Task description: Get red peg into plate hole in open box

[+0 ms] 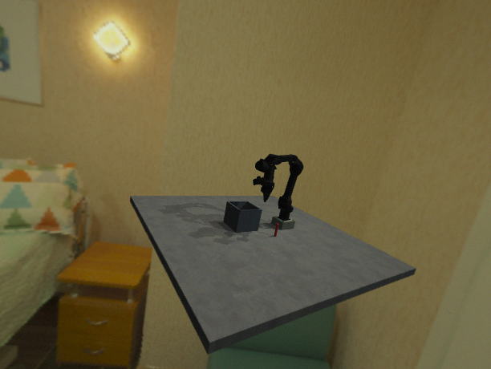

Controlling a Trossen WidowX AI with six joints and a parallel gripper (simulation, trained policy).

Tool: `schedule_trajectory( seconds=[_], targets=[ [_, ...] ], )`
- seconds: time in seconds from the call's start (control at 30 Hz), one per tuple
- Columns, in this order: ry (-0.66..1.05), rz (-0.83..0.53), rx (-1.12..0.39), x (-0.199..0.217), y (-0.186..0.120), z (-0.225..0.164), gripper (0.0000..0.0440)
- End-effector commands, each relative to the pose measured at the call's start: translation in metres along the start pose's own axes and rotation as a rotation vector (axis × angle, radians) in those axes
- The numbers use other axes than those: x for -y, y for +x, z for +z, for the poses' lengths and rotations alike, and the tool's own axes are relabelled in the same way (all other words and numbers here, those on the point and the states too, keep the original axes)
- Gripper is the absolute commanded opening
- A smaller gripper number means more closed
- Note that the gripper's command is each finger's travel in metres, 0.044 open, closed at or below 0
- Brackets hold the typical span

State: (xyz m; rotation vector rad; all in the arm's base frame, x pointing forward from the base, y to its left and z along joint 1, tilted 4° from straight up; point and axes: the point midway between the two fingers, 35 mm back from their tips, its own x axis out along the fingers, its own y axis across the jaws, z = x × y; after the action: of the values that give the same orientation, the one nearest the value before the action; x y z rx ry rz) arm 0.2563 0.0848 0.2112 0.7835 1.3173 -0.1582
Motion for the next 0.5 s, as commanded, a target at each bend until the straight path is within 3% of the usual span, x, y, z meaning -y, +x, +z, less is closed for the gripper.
schedule_trajectory(
  seconds=[0.0,0.47],
  targets=[
    [0.069,-0.041,-0.056,0.006,0.008,-0.019,0.0440],
    [0.338,-0.274,-0.169,0.036,0.040,-0.073,0.0440]
  ],
)
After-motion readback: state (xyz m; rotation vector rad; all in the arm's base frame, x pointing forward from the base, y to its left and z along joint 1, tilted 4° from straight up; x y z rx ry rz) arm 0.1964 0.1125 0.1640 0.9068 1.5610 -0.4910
